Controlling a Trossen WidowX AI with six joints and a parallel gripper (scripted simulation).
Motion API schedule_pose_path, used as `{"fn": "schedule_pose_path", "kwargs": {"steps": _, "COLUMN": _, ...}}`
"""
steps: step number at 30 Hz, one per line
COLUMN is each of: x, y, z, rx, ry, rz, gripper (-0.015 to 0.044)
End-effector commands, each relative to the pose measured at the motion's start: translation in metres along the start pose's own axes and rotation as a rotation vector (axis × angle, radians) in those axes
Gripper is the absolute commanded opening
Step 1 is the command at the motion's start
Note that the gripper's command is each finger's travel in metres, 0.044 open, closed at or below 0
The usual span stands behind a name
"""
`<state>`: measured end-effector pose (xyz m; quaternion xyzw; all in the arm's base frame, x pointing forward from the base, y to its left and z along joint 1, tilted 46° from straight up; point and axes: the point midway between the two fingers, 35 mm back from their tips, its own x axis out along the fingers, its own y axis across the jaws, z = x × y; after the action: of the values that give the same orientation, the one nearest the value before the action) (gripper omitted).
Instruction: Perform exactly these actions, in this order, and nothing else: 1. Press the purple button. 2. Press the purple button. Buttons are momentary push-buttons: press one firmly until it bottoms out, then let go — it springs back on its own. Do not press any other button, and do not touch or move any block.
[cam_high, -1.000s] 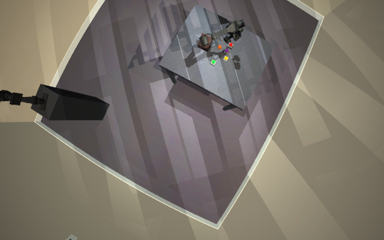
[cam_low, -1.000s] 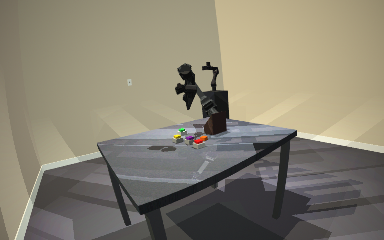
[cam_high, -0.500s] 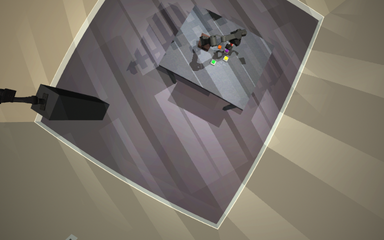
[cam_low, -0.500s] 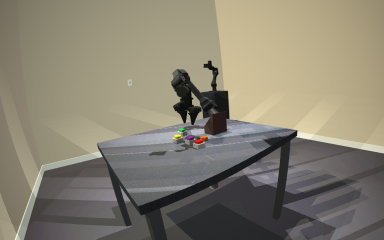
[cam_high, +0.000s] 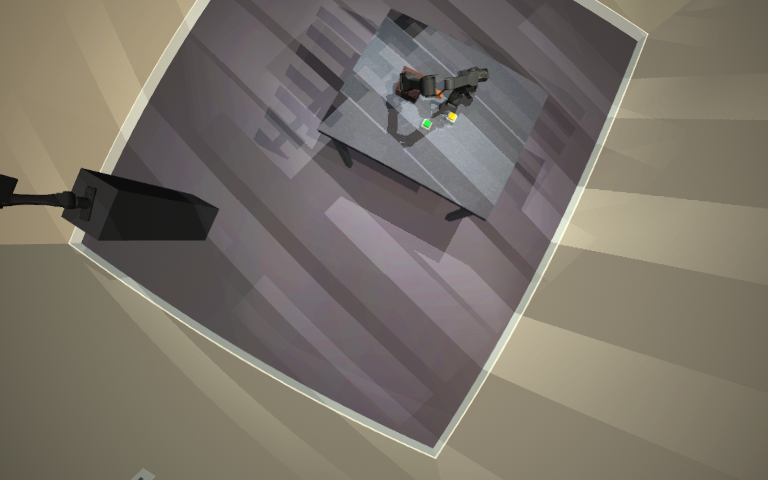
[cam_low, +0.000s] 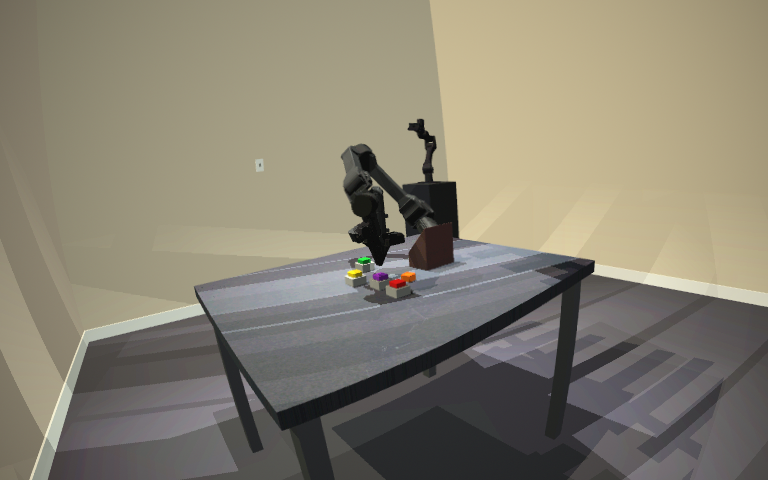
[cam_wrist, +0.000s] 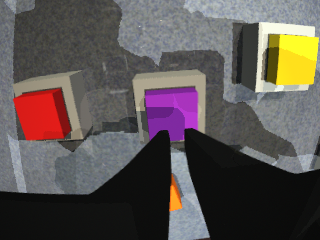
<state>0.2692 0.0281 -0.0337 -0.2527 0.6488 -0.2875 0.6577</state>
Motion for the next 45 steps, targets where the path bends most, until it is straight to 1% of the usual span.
{"fn": "schedule_pose_path", "kwargs": {"steps": 1, "x": 0.001, "y": -0.001, "z": -0.001, "rx": -0.005, "ry": 0.000, "rz": -0.004, "gripper": 0.0020}}
{"fn": "schedule_pose_path", "kwargs": {"steps": 7, "x": 0.002, "y": -0.001, "z": -0.001, "rx": -0.005, "ry": 0.000, "rz": -0.004, "gripper": 0.0020}}
{"fn": "schedule_pose_path", "kwargs": {"steps": 28, "x": 0.035, "y": -0.001, "z": -0.001, "rx": -0.005, "ry": 0.000, "rz": -0.005, "gripper": 0.0020}}
{"fn": "schedule_pose_path", "kwargs": {"steps": 45, "x": 0.035, "y": -0.001, "z": -0.001, "rx": -0.005, "ry": 0.000, "rz": -0.005, "gripper": 0.0020}}
